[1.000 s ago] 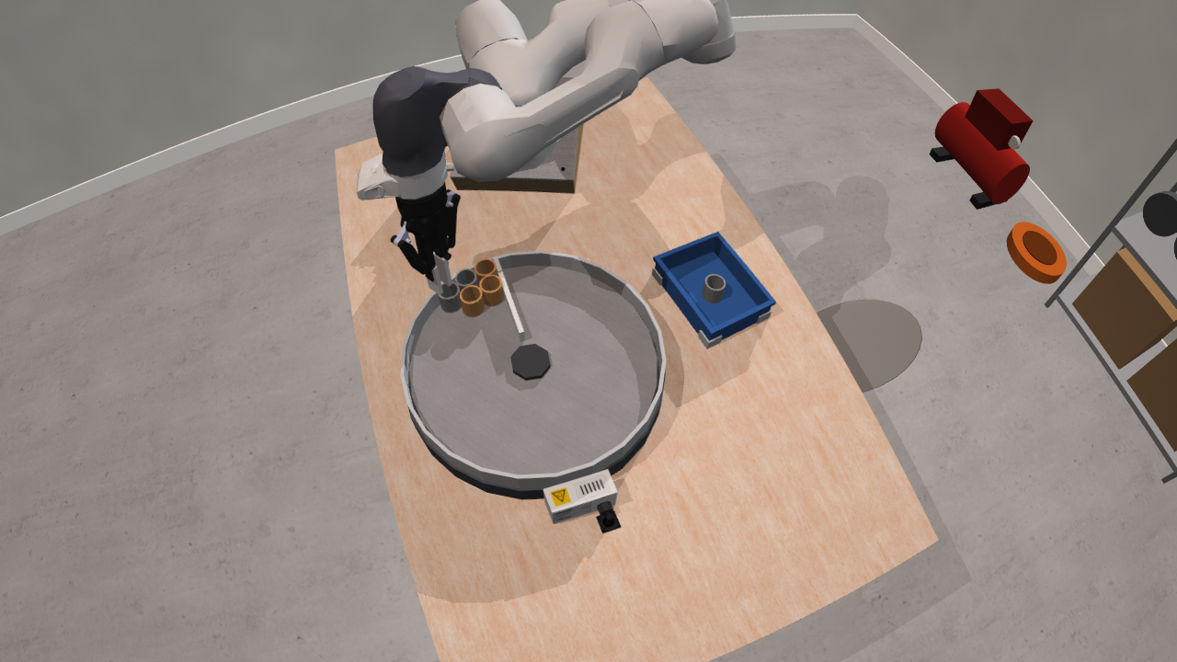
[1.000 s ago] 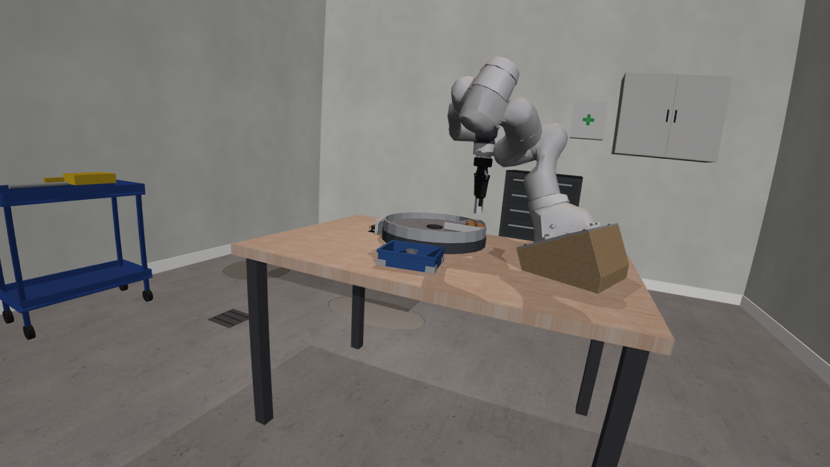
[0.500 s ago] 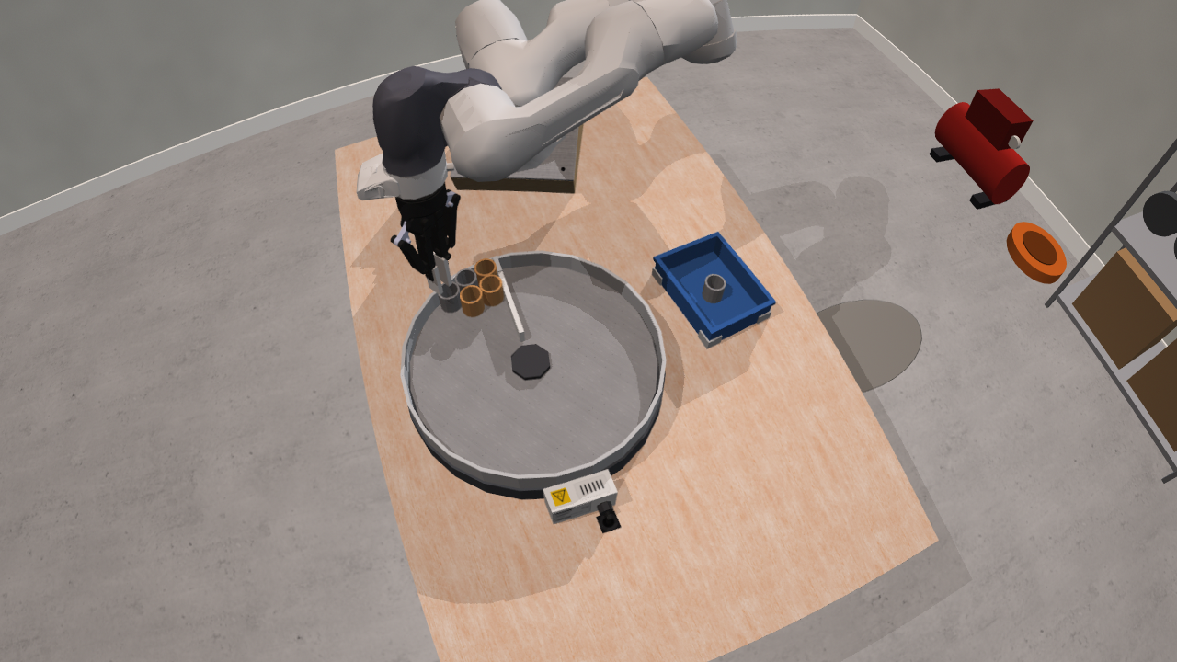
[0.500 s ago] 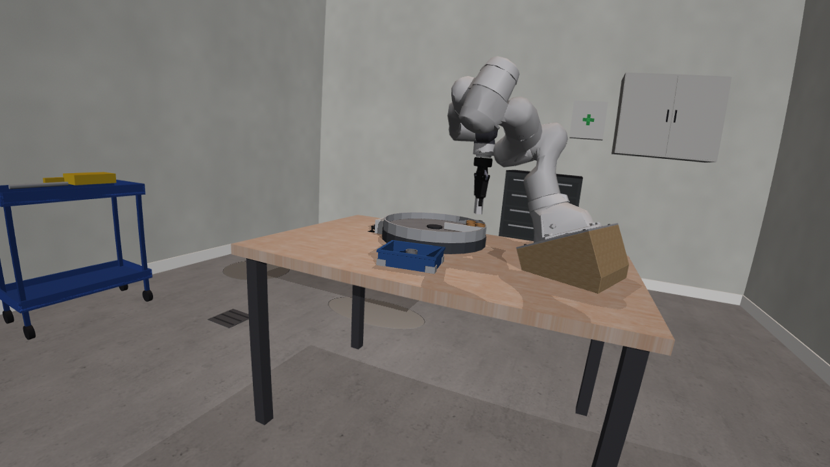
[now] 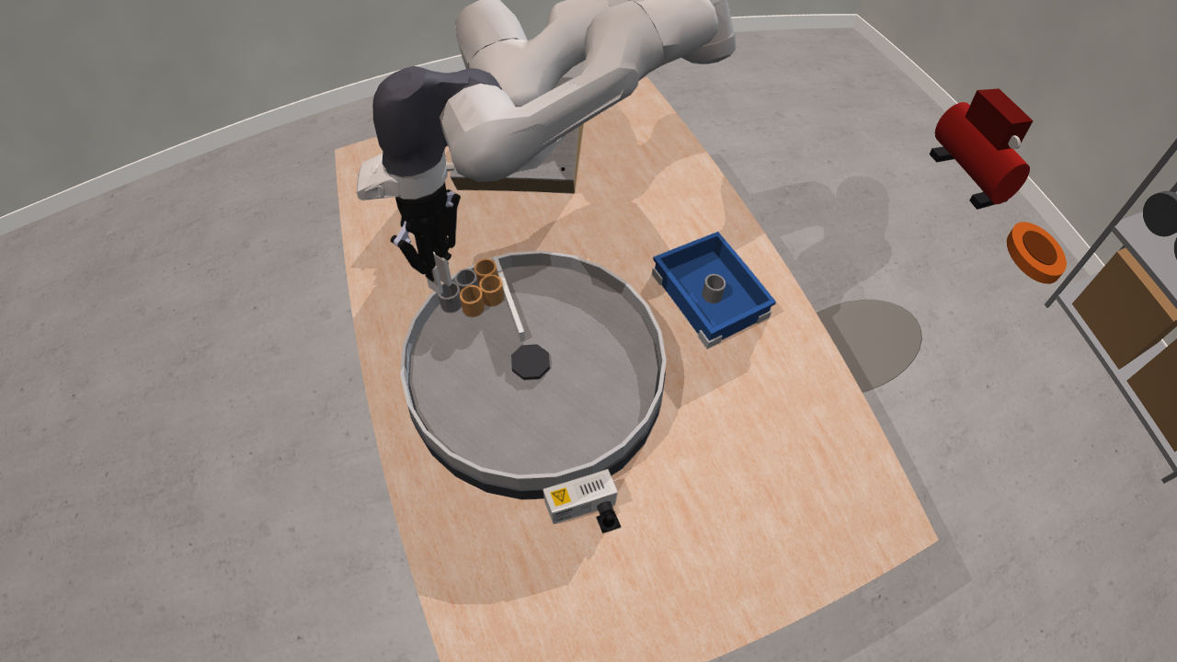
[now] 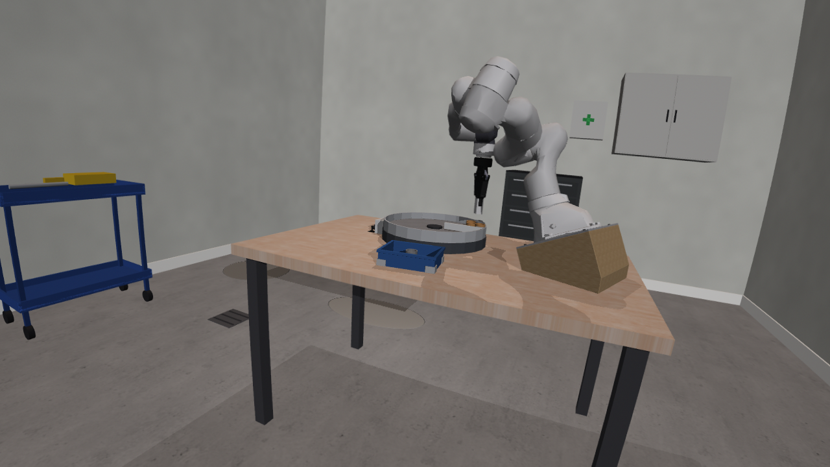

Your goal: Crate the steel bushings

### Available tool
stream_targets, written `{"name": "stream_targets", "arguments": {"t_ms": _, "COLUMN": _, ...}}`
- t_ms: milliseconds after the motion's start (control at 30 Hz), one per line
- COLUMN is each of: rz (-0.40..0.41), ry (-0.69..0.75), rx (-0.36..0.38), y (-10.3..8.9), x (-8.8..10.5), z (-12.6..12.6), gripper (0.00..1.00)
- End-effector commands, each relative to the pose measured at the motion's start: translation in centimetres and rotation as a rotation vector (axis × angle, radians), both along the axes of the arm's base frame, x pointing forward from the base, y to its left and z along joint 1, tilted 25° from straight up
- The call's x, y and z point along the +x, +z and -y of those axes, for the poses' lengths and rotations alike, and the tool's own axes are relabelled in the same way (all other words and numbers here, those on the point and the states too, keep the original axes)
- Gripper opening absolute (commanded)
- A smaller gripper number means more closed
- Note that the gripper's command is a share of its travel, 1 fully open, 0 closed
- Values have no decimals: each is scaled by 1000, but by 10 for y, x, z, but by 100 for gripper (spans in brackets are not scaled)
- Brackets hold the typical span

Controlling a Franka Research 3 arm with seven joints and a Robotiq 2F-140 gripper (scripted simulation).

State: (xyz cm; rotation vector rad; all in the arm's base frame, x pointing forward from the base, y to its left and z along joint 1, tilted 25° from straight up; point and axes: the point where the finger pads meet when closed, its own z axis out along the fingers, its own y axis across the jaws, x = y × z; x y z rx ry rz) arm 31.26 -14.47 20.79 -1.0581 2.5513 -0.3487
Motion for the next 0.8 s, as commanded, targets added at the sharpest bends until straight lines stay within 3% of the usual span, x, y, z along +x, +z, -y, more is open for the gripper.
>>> {"name": "stream_targets", "arguments": {"t_ms": 0, "rz": -1, "ry": 6, "rx": -4, "y": 0, "x": -1, "z": 1, "gripper": 10}}
{"name": "stream_targets", "arguments": {"t_ms": 133, "rz": -1, "ry": 6, "rx": -4, "y": -2, "x": 0, "z": 1, "gripper": 10}}
{"name": "stream_targets", "arguments": {"t_ms": 300, "rz": -1, "ry": 6, "rx": -4, "y": -19, "x": 8, "z": 3, "gripper": 10}}
{"name": "stream_targets", "arguments": {"t_ms": 767, "rz": -1, "ry": 6, "rx": -4, "y": -21, "x": 9, "z": 3, "gripper": 10}}
